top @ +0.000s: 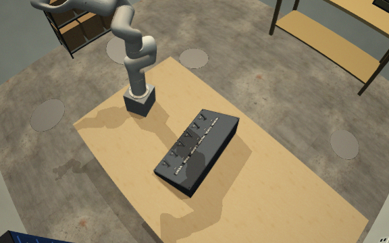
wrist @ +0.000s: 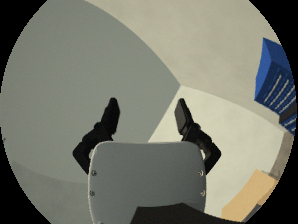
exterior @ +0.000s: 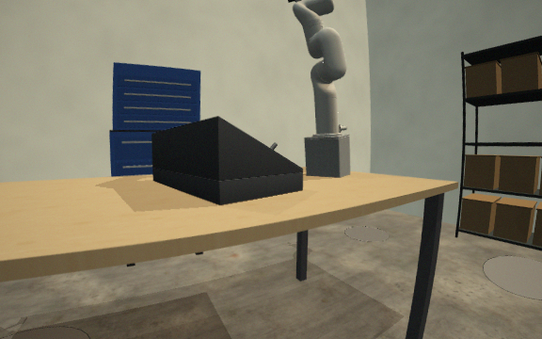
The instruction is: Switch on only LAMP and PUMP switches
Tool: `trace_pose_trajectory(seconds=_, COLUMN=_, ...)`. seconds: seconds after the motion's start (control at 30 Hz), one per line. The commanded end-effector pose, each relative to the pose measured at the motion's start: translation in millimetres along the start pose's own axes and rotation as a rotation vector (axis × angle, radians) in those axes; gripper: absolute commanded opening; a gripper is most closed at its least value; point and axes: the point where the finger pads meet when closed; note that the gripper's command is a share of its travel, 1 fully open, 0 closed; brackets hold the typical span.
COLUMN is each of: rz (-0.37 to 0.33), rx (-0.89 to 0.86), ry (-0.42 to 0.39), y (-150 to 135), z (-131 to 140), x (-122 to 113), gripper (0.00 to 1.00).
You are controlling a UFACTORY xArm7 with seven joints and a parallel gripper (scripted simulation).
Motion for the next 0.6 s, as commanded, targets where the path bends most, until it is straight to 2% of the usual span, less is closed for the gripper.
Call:
trace_pose_trajectory(seconds=0.0, rz=0.0, rx=-0.002, ry=-0.002, y=-0.4, z=1.4, x=0.5, gripper=1.0)
trace_pose_trajectory(seconds=0.57, rz=0.001, rx=-0.001, ry=0.001, y=3.4, z=-1.7, x=0.9, gripper=1.0)
Point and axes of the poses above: the point where the finger pads meet when closed, its own x axis out along the fingers, its own y axis across the jaws, z = x × y, and after that the axes turned 4 degrees about x, right-handed
